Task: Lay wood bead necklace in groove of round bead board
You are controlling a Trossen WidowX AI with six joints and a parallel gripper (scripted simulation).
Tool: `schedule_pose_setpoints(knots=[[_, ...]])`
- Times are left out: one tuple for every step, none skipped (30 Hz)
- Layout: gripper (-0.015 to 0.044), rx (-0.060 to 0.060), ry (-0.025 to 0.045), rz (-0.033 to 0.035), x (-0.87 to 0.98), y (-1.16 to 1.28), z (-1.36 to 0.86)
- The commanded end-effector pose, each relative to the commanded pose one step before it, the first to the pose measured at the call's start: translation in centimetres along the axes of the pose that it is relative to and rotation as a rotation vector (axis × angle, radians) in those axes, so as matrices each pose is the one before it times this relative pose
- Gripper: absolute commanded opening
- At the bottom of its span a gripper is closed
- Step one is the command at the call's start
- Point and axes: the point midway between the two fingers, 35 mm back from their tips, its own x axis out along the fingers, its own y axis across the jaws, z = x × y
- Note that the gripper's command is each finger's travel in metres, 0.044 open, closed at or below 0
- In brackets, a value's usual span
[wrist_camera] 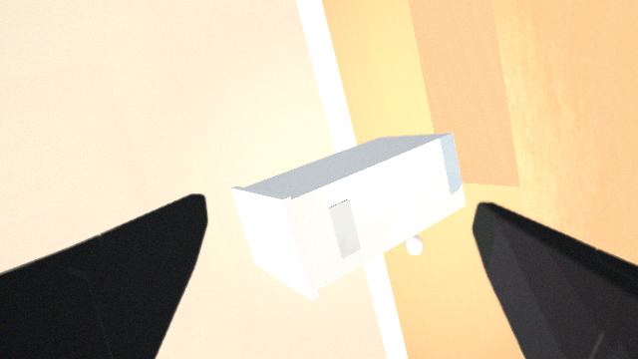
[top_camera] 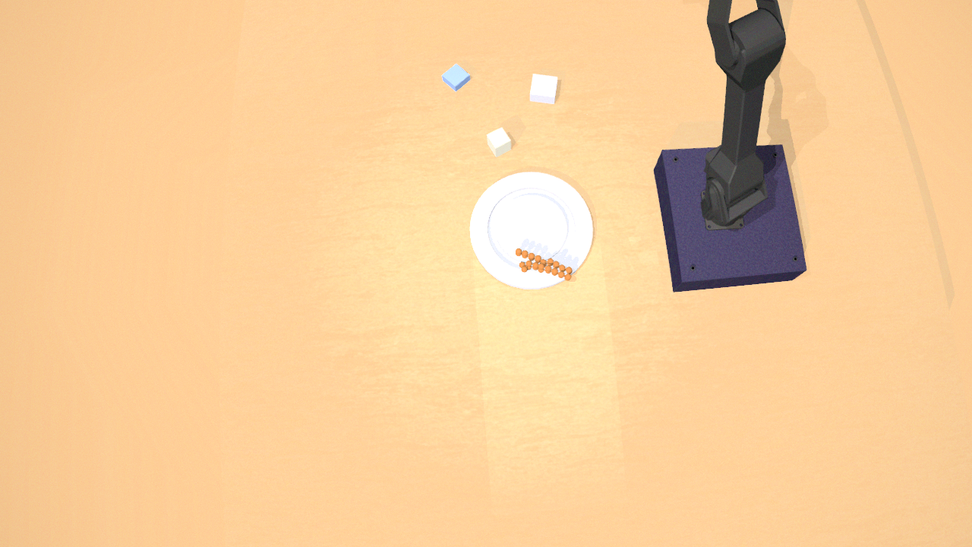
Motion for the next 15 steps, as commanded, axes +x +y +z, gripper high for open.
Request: schedule_pose_setpoints(knots=[[0.0374,-0.005,0.00182,-0.00149,-0.026,-0.086,-0.075],[0.0348,-0.0149,0.00547,-0.00442,-0.077,-0.259,-0.225],[0.0321,-0.0249,0.00918,-0.00725,-0.128,-0.429,-0.377],[0.031,-0.03,0.01116,-0.00854,-0.152,-0.51,-0.462],[0.031,-0.03,0.01126,-0.00832,-0.149,-0.501,-0.471],[0.031,-0.0301,0.01136,-0.0081,-0.146,-0.493,-0.48],[0.031,-0.0301,0.01146,-0.00788,-0.143,-0.484,-0.489],[0.031,-0.0301,0.01155,-0.00766,-0.14,-0.475,-0.497],[0.031,-0.0302,0.01163,-0.00744,-0.137,-0.466,-0.506],[0.031,-0.0302,0.01171,-0.00722,-0.134,-0.457,-0.514],[0.031,-0.0298,0.00428,-0.00756,-0.234,-0.424,-0.229],[0.031,-0.0306,0.00448,-0.0076,-0.236,-0.43,-0.241],[0.031,-0.0307,0.00488,-0.00749,-0.231,-0.429,-0.26],[0.031,-0.0321,0.00876,-0.0075,-0.192,-0.452,-0.427],[0.031,-0.0324,0.01149,-0.00718,-0.157,-0.451,-0.547]])
